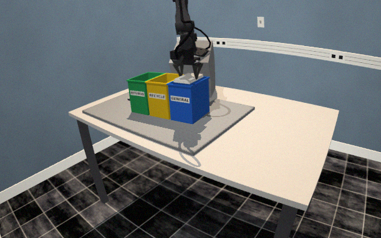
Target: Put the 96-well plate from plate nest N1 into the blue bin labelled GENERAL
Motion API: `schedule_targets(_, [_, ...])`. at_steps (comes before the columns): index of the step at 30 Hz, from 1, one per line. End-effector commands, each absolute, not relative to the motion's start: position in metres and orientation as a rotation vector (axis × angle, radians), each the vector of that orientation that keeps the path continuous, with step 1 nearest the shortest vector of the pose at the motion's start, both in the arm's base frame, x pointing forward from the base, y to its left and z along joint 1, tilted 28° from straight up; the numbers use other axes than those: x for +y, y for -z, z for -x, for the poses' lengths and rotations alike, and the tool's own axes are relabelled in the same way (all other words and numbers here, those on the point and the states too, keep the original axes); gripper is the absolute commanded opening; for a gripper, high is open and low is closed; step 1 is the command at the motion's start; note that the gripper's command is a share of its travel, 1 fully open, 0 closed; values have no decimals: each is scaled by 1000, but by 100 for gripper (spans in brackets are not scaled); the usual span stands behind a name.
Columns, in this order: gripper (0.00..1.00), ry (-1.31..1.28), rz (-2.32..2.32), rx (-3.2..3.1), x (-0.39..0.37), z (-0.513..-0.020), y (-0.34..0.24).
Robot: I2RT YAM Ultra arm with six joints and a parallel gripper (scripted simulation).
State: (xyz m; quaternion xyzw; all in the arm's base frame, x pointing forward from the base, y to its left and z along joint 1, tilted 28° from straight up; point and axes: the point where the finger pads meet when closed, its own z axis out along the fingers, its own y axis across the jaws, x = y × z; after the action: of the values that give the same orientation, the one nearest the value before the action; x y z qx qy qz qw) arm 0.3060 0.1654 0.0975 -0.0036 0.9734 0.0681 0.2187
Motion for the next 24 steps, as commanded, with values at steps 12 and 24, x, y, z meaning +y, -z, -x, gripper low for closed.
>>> schedule_targets(12, [0, -237, 15, 2629, 174, -315, -121])
schedule_targets(24, [0, -219, 18, 2654, 170, -309, -111])
